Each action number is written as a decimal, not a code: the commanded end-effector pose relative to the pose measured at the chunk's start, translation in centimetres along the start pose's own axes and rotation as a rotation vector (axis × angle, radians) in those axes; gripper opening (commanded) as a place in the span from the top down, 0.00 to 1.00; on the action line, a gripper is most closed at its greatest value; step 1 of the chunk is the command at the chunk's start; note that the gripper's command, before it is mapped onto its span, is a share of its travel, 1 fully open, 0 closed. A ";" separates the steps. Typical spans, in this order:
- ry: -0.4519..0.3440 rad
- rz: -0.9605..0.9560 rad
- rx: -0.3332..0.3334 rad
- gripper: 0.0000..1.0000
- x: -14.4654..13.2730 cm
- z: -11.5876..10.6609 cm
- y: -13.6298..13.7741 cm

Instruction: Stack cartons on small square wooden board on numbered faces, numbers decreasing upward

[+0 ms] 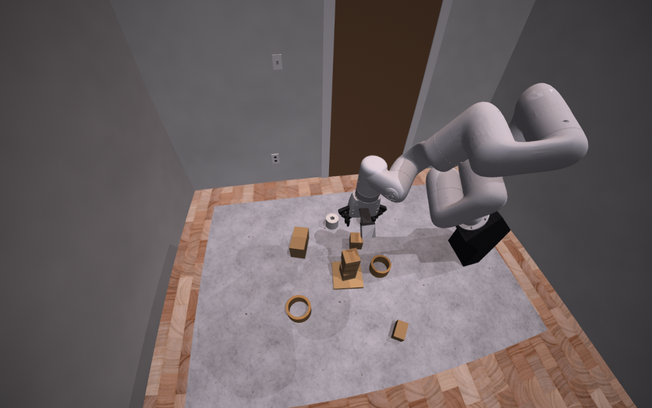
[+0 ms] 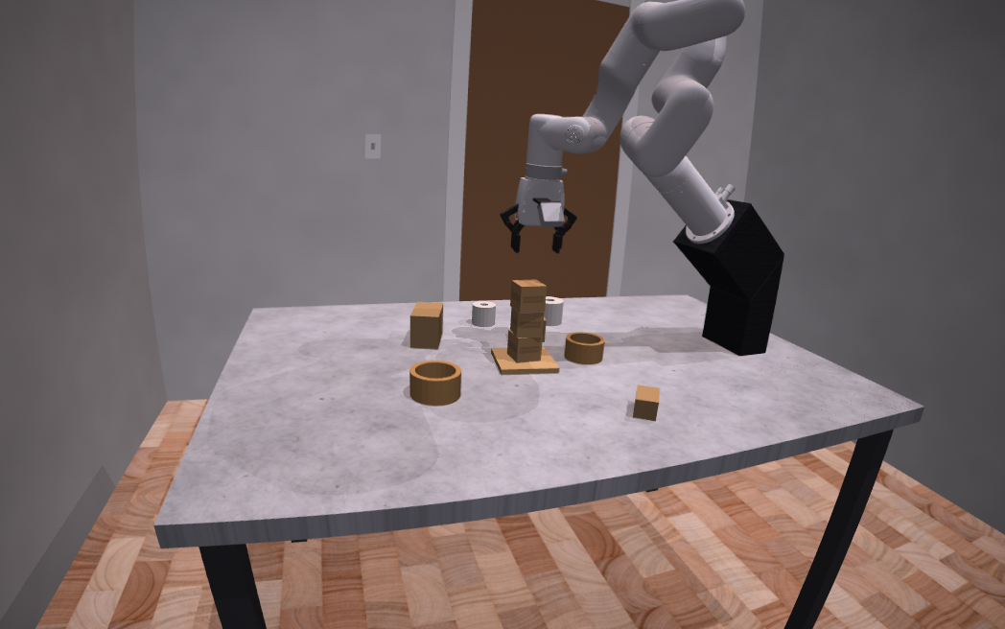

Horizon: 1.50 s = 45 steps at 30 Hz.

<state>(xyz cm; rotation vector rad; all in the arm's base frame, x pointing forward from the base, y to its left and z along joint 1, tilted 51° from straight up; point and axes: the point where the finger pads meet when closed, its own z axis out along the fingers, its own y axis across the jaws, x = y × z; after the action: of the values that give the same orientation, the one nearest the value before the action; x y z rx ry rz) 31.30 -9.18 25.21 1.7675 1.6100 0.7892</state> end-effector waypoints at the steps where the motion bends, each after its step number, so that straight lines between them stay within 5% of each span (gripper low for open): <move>1: 0.090 0.140 0.002 0.00 -2.1 6.3 -1.0; 45: 0.088 0.140 0.004 0.00 -1.1 6.7 -0.7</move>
<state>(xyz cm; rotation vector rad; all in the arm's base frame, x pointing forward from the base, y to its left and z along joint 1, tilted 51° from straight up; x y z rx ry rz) 31.30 -9.18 25.21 1.7675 1.6100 0.7892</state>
